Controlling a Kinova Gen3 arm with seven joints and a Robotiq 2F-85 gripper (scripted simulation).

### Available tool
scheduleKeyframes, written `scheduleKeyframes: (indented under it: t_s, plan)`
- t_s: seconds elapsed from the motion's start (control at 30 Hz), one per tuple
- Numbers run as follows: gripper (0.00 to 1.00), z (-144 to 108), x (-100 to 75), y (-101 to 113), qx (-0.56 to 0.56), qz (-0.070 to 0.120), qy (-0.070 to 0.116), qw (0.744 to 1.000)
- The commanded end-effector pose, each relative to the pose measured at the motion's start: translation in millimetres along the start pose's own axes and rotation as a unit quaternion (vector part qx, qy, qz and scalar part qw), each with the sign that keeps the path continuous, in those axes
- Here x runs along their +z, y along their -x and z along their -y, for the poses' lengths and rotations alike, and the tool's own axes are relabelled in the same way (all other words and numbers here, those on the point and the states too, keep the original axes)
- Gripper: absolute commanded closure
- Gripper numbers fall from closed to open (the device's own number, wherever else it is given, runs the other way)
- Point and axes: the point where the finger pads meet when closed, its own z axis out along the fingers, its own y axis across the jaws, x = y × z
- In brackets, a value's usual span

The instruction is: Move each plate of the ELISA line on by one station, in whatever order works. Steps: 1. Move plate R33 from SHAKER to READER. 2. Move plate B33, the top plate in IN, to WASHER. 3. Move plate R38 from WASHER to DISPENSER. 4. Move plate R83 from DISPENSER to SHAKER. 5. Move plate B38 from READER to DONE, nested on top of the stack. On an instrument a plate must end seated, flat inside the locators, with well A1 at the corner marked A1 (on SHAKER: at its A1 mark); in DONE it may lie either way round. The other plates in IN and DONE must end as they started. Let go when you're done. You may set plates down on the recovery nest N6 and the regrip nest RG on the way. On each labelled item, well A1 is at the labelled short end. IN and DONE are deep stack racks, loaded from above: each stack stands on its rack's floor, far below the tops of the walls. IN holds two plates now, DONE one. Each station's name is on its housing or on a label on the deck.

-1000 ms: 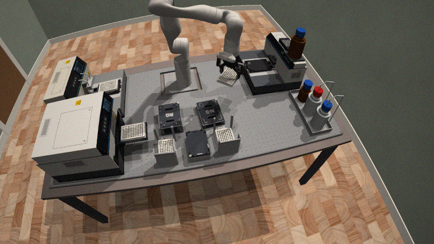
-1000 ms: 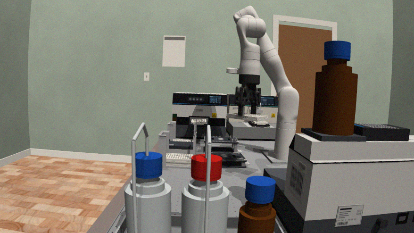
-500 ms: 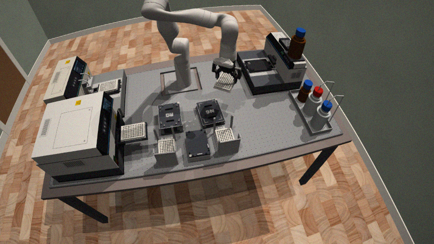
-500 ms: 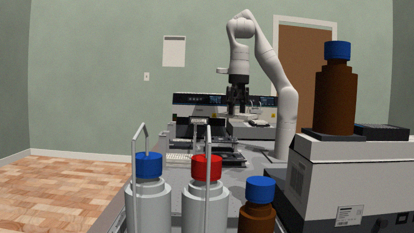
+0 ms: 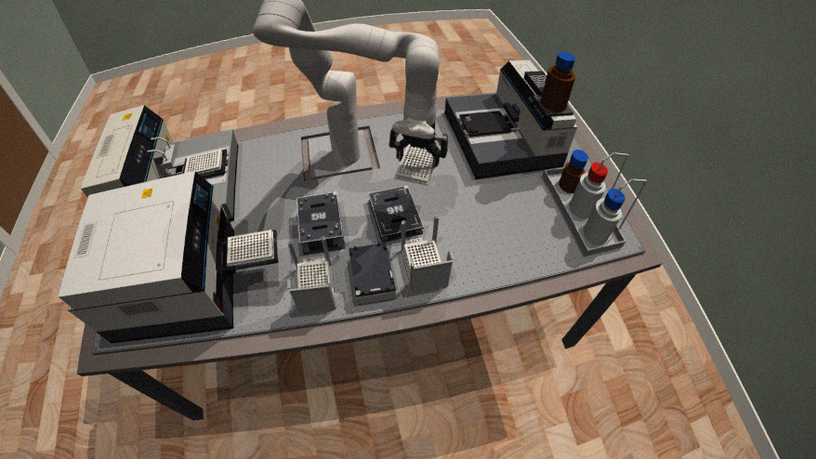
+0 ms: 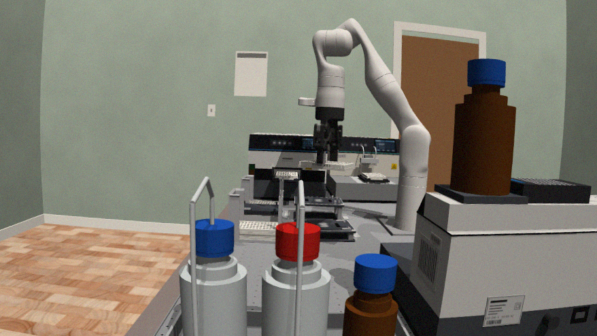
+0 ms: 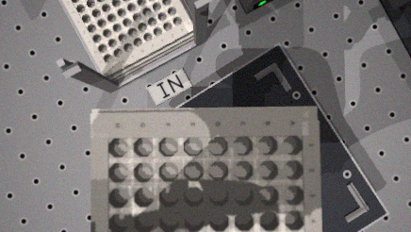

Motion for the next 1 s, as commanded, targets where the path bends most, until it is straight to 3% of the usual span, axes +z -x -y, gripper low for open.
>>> scheduleKeyframes:
  t_s: [0.0, 0.97]
  plan:
    - [0.06, -2, -0.1, -12, 0.000, 0.000, -0.001, 1.000]
    - [0.06, -22, 0.5, -99, -0.088, 0.001, 0.000, 0.996]
